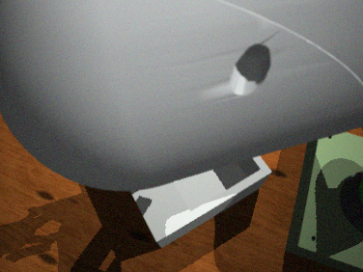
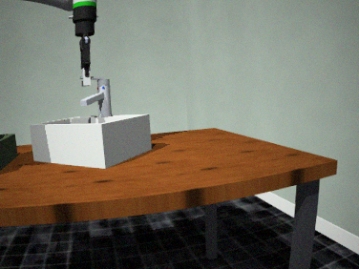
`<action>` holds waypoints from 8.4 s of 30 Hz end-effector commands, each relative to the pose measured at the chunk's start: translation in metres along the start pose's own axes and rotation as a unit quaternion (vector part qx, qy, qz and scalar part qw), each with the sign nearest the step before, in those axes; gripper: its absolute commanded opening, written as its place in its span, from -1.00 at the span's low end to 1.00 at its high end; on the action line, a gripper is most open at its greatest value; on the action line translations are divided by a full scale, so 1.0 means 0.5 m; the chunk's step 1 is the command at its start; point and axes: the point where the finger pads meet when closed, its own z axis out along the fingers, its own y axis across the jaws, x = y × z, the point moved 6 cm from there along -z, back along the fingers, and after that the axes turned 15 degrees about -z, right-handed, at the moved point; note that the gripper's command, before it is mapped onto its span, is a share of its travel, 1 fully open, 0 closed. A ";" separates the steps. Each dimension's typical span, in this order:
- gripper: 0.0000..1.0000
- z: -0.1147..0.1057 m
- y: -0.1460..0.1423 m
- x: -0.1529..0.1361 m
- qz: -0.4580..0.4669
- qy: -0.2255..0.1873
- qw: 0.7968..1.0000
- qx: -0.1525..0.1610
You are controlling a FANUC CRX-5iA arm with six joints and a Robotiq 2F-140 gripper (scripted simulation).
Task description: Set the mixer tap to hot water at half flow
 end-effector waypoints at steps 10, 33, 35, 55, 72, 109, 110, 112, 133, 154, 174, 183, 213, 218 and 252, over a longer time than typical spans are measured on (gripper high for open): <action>-0.13 0.000 0.000 0.000 0.000 0.000 1.000 0.000; -0.13 -0.042 0.000 0.000 0.000 0.000 1.000 0.000; -0.13 -0.053 0.000 0.000 0.000 0.000 1.000 0.000; -0.13 -0.135 0.000 0.000 0.000 0.000 1.000 0.000; -1.00 -0.140 0.000 0.000 0.000 0.000 1.000 0.000; -1.00 -0.143 0.000 0.000 0.067 0.000 0.998 0.000; -1.00 -0.144 0.000 0.000 0.087 0.000 0.996 0.000; -1.00 -0.144 0.000 0.000 0.087 0.000 0.996 0.000; -1.00 -0.178 0.003 0.000 0.533 -0.002 0.846 0.010; -1.00 -0.206 0.007 -0.002 0.841 -0.011 0.541 0.020; -0.13 -0.207 0.005 -0.002 0.987 -0.013 0.158 0.011; -0.13 -0.207 0.002 0.000 1.000 0.000 0.001 0.000; -0.13 -0.197 0.002 0.000 1.000 0.000 0.001 0.000; -0.13 -0.188 0.001 0.000 1.000 0.000 0.001 0.000; -0.13 -0.106 0.000 0.000 1.000 0.000 0.001 0.000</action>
